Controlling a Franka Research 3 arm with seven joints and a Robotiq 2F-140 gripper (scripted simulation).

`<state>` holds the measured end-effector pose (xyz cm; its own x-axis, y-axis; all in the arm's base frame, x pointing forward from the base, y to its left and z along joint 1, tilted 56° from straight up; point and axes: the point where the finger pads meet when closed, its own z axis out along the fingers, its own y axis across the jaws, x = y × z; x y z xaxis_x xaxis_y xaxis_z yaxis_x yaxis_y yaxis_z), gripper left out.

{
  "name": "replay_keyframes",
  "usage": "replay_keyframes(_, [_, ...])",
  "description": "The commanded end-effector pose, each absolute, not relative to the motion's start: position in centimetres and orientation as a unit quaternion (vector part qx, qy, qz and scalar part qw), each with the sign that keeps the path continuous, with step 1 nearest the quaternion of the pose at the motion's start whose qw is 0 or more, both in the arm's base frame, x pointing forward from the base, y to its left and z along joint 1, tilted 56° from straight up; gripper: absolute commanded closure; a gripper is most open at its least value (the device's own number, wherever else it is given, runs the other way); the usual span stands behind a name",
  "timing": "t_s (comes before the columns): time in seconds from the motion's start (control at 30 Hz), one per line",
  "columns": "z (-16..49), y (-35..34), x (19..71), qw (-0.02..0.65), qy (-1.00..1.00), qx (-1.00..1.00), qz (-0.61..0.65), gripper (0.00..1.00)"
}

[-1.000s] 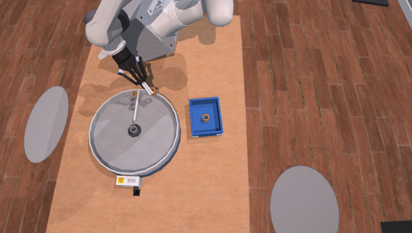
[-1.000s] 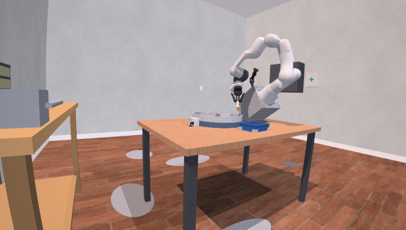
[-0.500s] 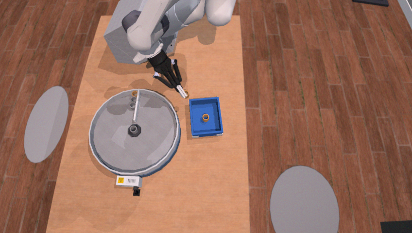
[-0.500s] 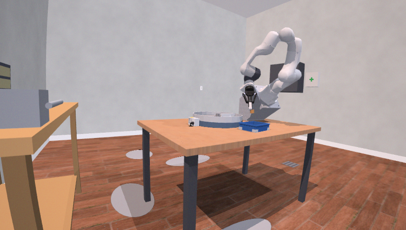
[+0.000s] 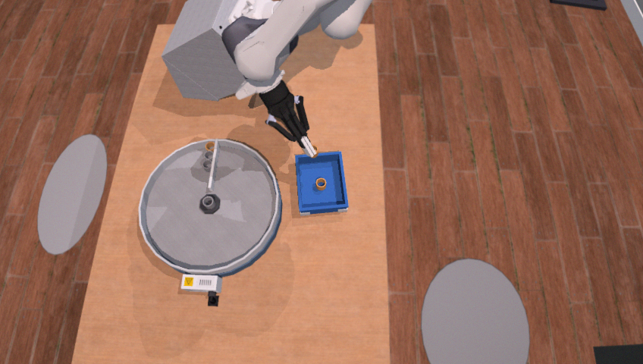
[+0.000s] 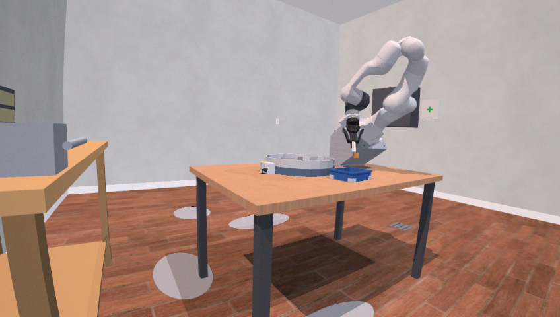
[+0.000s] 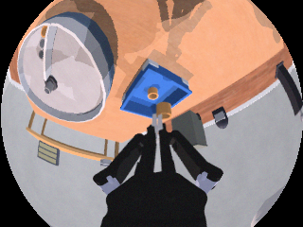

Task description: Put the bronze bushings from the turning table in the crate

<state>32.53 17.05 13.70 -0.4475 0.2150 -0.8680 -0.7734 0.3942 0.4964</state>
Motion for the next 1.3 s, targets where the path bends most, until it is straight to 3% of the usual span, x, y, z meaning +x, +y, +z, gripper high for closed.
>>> replay_keyframes(0.0, [15.11, 17.43, 33.1, 0.487, 0.681, -0.189, 0.513, 1.0])
replay_keyframes(1.27, [15.64, 17.78, 33.11, 0.487, 0.681, -0.189, 0.513, 1.0])
